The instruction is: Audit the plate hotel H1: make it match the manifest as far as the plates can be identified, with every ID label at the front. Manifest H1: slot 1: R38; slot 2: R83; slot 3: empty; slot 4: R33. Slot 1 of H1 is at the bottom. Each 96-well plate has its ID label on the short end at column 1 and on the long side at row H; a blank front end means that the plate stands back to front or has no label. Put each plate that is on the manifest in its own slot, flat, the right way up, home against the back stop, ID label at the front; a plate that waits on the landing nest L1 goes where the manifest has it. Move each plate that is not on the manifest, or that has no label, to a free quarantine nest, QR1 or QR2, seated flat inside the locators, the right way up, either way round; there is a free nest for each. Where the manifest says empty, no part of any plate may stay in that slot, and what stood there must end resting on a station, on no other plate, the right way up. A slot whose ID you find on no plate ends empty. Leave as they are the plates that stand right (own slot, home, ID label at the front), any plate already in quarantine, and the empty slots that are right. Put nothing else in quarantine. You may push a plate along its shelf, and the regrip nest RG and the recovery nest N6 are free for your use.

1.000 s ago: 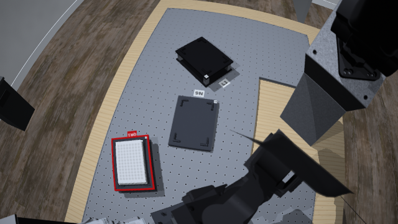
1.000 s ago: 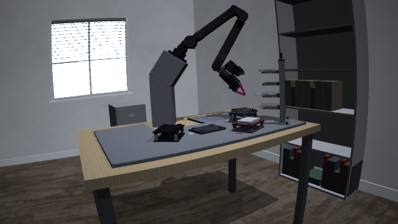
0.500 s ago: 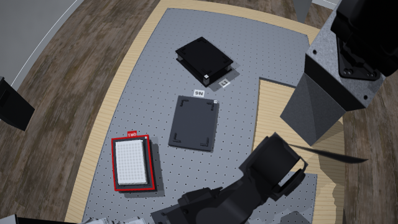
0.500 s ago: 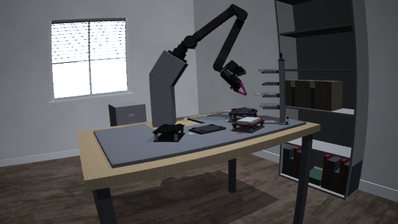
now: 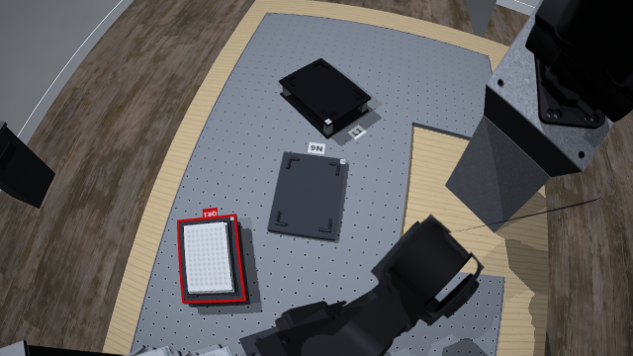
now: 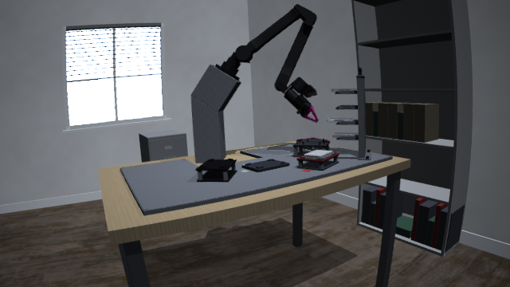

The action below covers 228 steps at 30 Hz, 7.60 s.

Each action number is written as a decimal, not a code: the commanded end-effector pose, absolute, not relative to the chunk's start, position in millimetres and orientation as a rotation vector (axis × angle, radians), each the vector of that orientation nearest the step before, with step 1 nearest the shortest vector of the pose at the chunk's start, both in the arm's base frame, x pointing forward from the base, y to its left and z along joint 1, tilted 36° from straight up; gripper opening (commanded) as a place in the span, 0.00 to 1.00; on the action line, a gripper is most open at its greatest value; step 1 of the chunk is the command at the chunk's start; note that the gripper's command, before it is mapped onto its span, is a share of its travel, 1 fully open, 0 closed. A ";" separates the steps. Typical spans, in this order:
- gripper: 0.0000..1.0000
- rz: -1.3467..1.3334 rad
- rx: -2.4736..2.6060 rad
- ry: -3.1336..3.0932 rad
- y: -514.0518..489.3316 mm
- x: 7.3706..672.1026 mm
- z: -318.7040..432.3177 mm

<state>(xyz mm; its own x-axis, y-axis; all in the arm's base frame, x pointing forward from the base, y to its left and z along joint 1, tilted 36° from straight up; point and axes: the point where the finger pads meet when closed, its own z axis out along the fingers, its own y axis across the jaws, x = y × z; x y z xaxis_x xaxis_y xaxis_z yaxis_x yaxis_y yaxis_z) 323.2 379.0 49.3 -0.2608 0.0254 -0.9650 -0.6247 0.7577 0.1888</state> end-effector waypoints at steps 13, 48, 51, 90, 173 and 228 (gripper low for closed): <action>0.00 0.660 -0.455 1.719 378.8 336.7 67.4; 0.00 0.657 -0.459 1.713 388.4 352.1 80.8; 0.00 0.657 -0.458 1.713 389.2 353.6 82.0; 0.00 0.657 -0.458 1.711 399.1 370.3 96.5; 0.00 0.661 -0.453 1.701 411.2 390.8 116.1; 0.00 0.670 -0.469 1.747 372.7 316.2 47.8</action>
<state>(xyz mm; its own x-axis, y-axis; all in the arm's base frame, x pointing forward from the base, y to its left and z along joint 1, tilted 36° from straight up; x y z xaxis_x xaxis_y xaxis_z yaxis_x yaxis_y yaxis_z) 328.6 374.7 53.4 -0.2610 0.0196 -0.9651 -0.6165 0.7660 0.1823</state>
